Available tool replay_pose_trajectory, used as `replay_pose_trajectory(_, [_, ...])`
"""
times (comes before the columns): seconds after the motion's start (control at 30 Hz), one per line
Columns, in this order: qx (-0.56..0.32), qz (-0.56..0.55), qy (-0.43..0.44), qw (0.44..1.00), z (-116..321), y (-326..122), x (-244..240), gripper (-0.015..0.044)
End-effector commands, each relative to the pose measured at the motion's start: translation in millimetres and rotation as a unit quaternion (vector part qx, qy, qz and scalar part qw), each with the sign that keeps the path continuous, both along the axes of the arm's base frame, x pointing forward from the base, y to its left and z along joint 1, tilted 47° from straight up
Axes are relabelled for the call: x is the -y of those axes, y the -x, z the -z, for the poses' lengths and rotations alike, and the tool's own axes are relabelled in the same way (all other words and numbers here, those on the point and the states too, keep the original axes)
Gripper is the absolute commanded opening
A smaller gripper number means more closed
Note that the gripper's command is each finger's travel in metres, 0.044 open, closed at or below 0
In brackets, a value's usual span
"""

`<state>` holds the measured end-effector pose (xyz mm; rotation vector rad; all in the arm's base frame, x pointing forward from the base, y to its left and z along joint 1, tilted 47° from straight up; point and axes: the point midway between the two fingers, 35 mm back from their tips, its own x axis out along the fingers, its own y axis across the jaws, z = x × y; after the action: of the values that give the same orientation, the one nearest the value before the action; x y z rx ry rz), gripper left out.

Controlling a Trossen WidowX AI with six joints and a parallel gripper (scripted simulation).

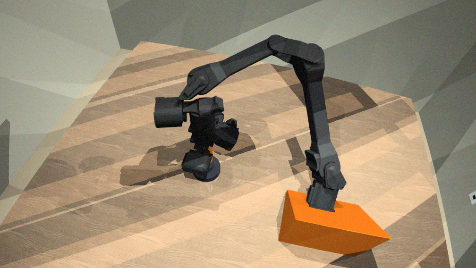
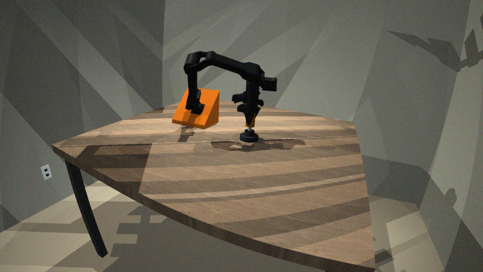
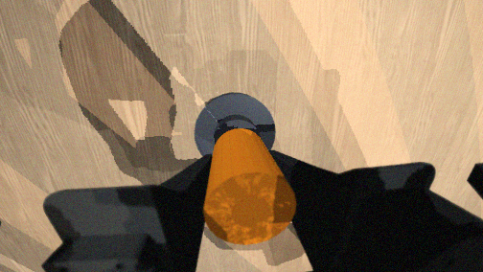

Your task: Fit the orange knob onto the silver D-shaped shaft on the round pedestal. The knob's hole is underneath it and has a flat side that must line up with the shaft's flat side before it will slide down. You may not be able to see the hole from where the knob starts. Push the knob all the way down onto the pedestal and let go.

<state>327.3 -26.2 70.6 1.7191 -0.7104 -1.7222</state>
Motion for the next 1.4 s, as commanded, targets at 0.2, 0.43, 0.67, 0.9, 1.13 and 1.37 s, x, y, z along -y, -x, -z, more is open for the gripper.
replay_pose_trajectory(0.2, [0.002, -0.001, -0.001, 1.0, 1.4, 0.0, 1.9, 0.0])
replay_pose_trajectory(0.43, [0.002, -0.001, -0.001, 1.0, 1.3, 1.7, 2.3, 0.0])
replay_pose_trajectory(0.67, [0.002, -0.001, -0.001, 1.0, 2.0, 1.5, 2.3, 0.0])
replay_pose_trajectory(0.9, [0.002, -0.001, -0.001, 1.0, -1.3, 1.1, -2.2, 0.0])
replay_pose_trajectory(1.13, [0.092, 0.083, -0.004, 0.992, -1.5, 0.0, -2.5, 0.0])
replay_pose_trajectory(1.37, [0.265, 0.244, -0.008, 0.933, -0.2, -2.7, -1.9, 0.0])
